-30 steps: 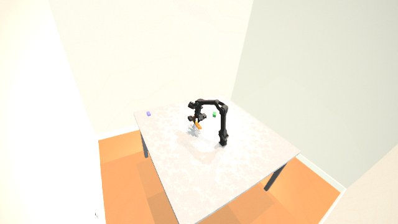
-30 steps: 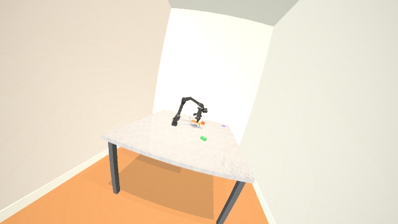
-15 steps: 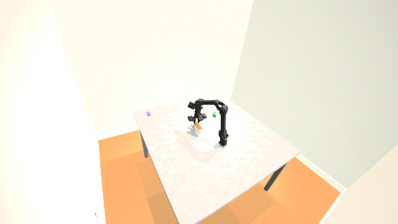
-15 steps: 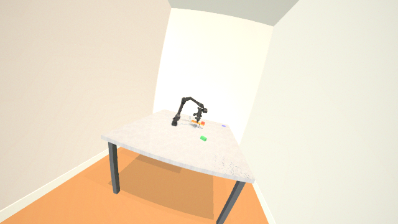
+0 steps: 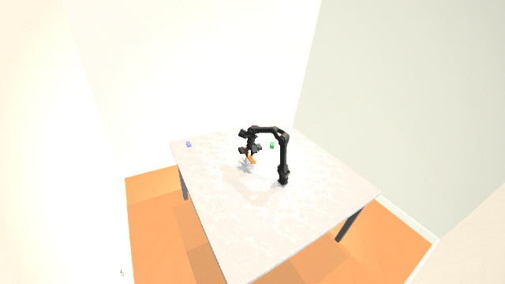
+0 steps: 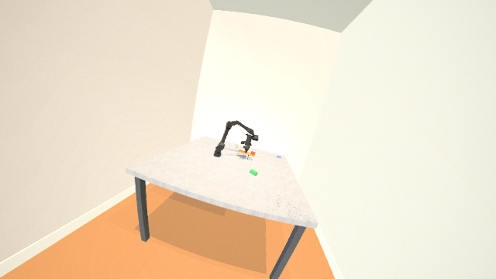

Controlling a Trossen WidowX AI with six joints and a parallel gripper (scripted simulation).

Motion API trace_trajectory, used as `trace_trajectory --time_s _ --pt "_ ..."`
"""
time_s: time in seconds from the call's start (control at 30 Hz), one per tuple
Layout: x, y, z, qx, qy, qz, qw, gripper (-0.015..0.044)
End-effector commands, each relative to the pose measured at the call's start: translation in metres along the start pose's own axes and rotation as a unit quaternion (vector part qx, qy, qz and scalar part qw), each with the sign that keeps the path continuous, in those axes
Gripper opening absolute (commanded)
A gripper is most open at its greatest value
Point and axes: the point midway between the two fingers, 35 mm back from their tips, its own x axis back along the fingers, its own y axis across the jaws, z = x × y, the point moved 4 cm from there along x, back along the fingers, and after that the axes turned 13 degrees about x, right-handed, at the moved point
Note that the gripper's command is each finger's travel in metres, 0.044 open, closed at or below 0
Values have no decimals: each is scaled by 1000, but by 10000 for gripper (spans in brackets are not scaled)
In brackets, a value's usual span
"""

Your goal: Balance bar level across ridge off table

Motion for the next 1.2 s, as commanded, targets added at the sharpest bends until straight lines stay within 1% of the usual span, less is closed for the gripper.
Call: trace_trajectory --time_s 0.0,1.17 --pt "-1 0 0 2 -1 2 1000 0" --pt "-4 0 -1 2 -1 2 1000 0"
